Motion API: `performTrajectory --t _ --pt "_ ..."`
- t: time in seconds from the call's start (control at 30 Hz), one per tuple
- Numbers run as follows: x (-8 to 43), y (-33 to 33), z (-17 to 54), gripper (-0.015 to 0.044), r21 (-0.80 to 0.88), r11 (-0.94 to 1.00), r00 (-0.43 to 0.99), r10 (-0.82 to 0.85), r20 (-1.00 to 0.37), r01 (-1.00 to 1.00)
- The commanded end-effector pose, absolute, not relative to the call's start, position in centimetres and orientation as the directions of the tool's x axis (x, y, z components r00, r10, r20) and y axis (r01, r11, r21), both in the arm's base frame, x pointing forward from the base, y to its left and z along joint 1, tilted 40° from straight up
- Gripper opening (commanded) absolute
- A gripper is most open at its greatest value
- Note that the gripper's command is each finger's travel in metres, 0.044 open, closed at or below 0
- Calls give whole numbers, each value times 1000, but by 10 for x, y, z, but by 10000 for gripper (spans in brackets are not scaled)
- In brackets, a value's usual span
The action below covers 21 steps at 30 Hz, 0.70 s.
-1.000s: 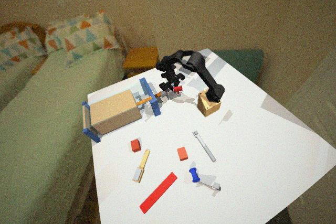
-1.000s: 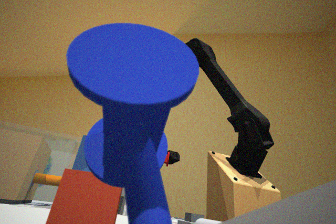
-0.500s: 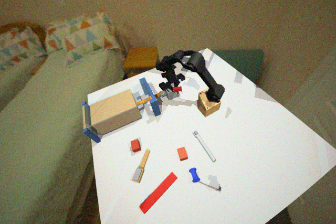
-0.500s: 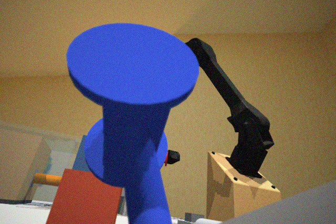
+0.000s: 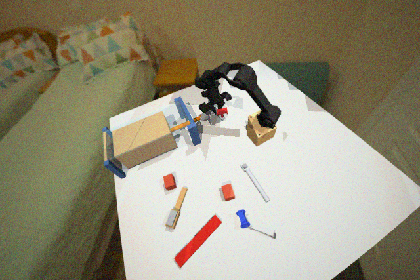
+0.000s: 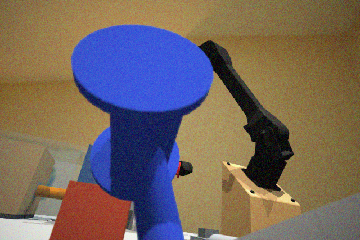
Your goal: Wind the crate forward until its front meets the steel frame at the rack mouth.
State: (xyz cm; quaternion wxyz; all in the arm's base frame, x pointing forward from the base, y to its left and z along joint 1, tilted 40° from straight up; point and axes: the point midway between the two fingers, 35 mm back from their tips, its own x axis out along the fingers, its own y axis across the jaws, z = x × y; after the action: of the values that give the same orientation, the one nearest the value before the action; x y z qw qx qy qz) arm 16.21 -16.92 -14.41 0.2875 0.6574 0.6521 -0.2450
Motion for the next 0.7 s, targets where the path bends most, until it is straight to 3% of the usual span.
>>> performTrajectory --t 0.0,0.67 --pt "161 -167 -147 0 74 39 24 717 -697 997" --pt "161 -167 -147 0 76 41 24 717 -697 996"
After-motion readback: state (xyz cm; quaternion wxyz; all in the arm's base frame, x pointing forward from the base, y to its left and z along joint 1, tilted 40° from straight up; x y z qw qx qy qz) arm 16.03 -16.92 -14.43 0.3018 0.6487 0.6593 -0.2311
